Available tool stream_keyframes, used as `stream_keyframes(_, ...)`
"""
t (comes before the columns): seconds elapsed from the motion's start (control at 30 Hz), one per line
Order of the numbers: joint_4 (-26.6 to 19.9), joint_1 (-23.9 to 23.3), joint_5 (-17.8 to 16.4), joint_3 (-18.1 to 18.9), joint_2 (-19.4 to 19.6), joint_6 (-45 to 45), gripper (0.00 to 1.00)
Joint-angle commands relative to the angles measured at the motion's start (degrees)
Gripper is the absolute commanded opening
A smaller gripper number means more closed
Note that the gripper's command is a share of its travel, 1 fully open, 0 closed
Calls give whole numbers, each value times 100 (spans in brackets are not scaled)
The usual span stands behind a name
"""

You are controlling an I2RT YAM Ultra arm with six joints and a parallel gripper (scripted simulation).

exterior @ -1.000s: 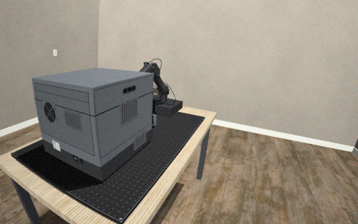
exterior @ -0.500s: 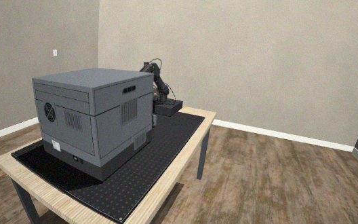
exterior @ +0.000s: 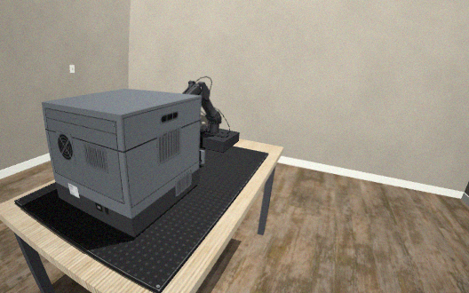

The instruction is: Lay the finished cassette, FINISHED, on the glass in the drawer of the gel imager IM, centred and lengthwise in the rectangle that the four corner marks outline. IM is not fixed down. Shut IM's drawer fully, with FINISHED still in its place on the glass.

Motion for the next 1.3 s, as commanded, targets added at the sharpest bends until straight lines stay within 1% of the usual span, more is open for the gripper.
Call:
stream_keyframes(0.0,81,21,-87,-100,-163,76,91)
stream_keyframes(0.33,53,22,-87,-128,-193,76,91)
stream_keyframes(0.4,39,21,-86,-132,-139,76,91)
stream_keyframes(0.43,48,-9,-38,-21,-98,35,91)
stream_keyframes(1.27,42,-8,-38,-12,-96,36,91)
